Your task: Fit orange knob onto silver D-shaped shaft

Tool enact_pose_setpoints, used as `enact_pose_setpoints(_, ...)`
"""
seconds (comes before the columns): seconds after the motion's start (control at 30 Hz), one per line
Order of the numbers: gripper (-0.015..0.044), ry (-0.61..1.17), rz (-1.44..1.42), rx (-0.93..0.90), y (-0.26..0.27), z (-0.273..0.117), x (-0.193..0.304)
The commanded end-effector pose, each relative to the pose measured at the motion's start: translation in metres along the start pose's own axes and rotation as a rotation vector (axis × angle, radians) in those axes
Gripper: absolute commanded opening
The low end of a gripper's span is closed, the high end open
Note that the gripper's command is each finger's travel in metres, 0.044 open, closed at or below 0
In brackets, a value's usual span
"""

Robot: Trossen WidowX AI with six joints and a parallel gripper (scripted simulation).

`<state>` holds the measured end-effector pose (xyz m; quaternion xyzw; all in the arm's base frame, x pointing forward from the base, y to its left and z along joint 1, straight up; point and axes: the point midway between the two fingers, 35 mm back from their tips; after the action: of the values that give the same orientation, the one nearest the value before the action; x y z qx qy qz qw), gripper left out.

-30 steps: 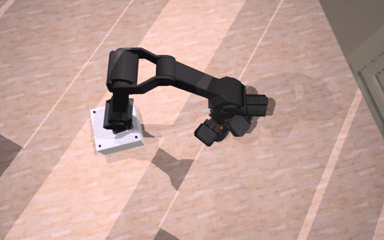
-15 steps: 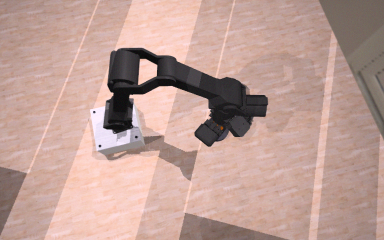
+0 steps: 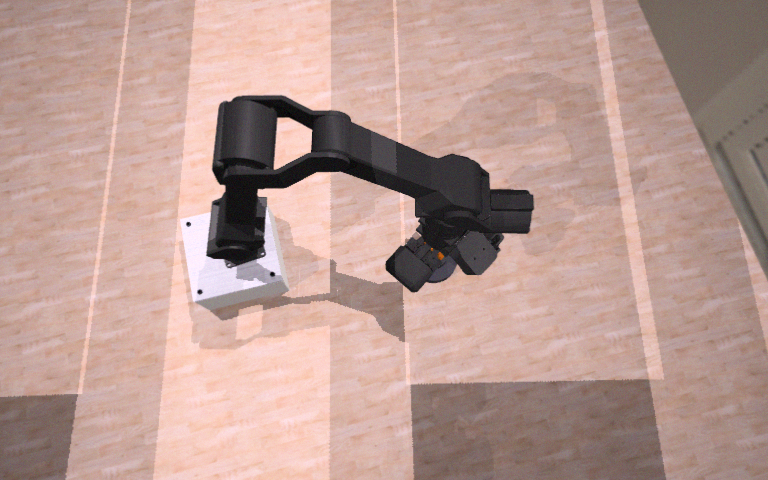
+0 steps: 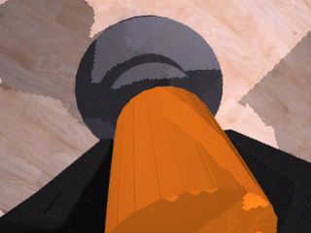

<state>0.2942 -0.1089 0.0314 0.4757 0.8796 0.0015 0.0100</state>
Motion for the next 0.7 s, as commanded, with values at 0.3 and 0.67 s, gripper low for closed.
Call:
enact_pose_setpoints(0.3, 0.0, -0.006, 0.18, -0.005, 0.0014, -0.0038, -0.0024)
enact_pose_setpoints(0.67, 0.0, -0.006, 0.18, -0.005, 0.003, 0.0, -0.0044)
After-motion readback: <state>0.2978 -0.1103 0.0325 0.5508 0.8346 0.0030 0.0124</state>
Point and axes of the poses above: the point midway between the two fingers, 35 mm back from their tips, its own z axis out along the fingers, its own y axis across the jaws, x = y × z, and after that the axes turned 4 degrees about -z, right-handed
